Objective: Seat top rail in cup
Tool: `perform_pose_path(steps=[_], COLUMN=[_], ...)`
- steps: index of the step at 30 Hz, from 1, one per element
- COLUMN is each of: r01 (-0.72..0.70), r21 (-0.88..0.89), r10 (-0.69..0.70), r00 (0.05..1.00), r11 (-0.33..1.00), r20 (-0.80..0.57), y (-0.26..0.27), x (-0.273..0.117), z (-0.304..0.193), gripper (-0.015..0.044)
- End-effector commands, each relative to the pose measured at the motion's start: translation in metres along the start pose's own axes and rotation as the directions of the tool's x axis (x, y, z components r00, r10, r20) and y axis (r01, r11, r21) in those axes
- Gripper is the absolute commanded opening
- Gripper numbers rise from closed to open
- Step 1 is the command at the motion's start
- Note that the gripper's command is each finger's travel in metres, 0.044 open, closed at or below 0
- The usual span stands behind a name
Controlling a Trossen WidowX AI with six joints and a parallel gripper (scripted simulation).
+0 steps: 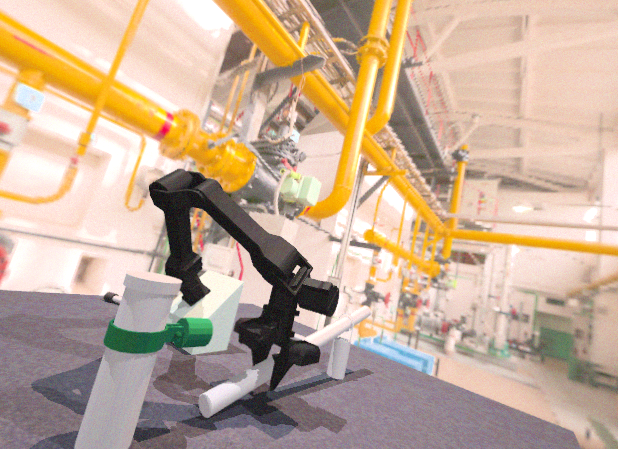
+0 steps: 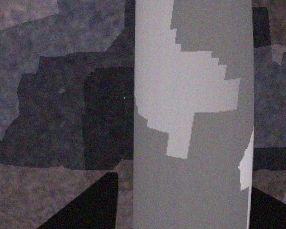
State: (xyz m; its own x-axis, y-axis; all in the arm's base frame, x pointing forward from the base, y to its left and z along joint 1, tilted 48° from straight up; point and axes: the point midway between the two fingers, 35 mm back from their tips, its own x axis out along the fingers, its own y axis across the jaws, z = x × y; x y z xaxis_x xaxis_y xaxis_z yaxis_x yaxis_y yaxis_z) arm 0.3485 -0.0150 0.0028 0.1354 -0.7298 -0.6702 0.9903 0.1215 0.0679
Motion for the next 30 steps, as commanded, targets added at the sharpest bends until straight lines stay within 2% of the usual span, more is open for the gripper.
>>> perform_pose_path(steps=[1, 8, 13, 19, 30], r01=[-0.002, -0.002, -0.002, 0.01, 0.024], r21=[-0.003, -0.003, -0.003, 0.001, 0.018], r10=[0.002, 0.002, 0.002, -0.01, -0.027], r00=[1.0, 1.0, 1.0, 1.0, 0.987], r11=[1.0, 1.0, 1.0, 1.0, 1.0], r20=[0.003, 0.003, 0.003, 0.029, 0.159], y=[0.0, 0.0, 0.0, -0.001, -0.006], x=[0.0, 0.0, -0.005, -0.013, -0.051], z=[0.0, 0.0, 0.0, 0.0, 0.003], gripper=[0.017, 0.0123, 0.0, 0.0, 0.0])
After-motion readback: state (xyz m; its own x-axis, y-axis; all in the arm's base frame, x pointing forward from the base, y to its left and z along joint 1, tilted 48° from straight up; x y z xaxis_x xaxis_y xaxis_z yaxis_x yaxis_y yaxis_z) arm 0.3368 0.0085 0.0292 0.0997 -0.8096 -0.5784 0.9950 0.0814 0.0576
